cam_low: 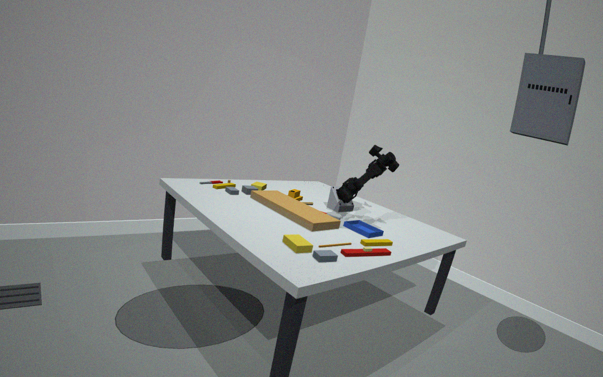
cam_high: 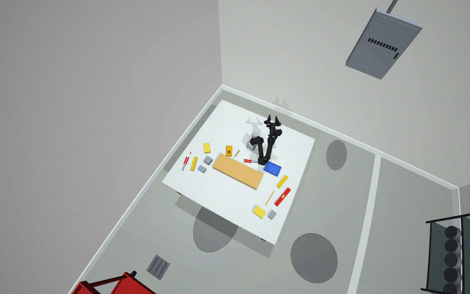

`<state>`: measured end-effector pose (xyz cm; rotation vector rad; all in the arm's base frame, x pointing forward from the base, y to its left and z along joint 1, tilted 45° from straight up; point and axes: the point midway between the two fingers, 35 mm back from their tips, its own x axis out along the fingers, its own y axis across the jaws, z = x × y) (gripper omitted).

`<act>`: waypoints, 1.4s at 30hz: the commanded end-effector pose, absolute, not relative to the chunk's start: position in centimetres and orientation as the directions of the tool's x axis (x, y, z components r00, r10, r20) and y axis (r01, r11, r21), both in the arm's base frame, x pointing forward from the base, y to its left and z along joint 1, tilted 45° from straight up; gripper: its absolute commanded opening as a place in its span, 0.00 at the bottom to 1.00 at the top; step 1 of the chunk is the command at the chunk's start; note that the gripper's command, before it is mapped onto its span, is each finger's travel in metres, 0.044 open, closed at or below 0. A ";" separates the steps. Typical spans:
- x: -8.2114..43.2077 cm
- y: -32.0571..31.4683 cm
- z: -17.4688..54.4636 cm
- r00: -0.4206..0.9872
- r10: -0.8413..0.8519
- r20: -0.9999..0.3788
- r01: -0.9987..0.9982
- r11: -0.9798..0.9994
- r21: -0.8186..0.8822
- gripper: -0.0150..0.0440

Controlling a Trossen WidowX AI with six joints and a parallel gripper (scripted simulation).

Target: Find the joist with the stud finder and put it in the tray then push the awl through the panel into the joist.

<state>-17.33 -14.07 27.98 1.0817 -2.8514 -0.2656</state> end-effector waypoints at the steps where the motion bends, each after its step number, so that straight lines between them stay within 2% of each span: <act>1: -17.3 -14.3 27.9 -0.742 -0.670 0.005 -0.655 0.727 0.204 0.98; 4: -16.9 -16.9 26.3 -0.658 -0.745 -0.109 -0.716 0.575 0.397 1.00; 7: -15.9 -20.3 24.1 -0.527 -0.812 -0.251 -0.743 0.296 0.601 1.00; 10: -14.1 -23.3 21.8 -0.378 -0.842 -0.385 -0.680 -0.029 0.732 1.00; 13: -12.7 -25.0 20.2 -0.279 -0.840 -0.465 -0.593 -0.230 0.772 1.00; 22: -8.8 -28.2 16.5 -0.056 -0.780 -0.623 -0.260 -0.591 0.763 1.00; 27: -6.2 -29.5 14.4 0.062 -0.714 -0.697 -0.006 -0.699 0.715 1.00; 32: -3.5 -30.4 12.3 0.167 -0.630 -0.759 0.253 -0.716 0.650 1.00; 37: -0.6 -30.9 10.2 0.257 -0.528 -0.809 0.494 -0.648 0.580 1.00; 42: 2.4 -31.0 8.0 0.331 -0.411 -0.849 0.696 -0.501 0.514 1.00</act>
